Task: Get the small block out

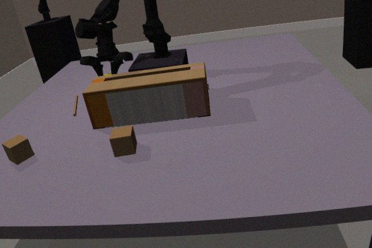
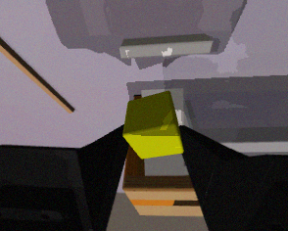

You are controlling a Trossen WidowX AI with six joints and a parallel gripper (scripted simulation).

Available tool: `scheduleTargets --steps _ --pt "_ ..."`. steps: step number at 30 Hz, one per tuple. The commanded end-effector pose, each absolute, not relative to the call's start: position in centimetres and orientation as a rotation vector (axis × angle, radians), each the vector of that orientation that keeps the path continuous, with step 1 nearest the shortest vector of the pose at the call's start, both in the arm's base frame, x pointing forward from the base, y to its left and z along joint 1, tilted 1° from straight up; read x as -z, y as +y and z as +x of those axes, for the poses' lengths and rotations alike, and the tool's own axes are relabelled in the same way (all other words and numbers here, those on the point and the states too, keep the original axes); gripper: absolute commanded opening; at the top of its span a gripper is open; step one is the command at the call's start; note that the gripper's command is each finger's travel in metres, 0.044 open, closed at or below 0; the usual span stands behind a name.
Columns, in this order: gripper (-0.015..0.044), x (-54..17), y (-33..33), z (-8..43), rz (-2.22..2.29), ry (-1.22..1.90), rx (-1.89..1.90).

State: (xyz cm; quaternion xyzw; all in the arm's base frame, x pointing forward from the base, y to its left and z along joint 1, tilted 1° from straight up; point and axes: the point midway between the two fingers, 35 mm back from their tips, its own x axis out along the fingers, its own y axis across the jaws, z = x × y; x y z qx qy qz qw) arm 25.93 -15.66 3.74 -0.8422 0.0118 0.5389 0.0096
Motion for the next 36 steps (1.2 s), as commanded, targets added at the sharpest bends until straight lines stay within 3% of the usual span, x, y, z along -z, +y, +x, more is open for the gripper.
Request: scheduleTargets --steps 1,22,36 --pt "0.0000 -5.1 -15.3 25.7 -2.608 0.123 -1.660" --pt "0.0000 -11.6 -12.6 22.9 -2.443 0.586 -1.421" --pt "0.0000 -11.7 -12.5 22.8 -2.437 0.599 -1.411"
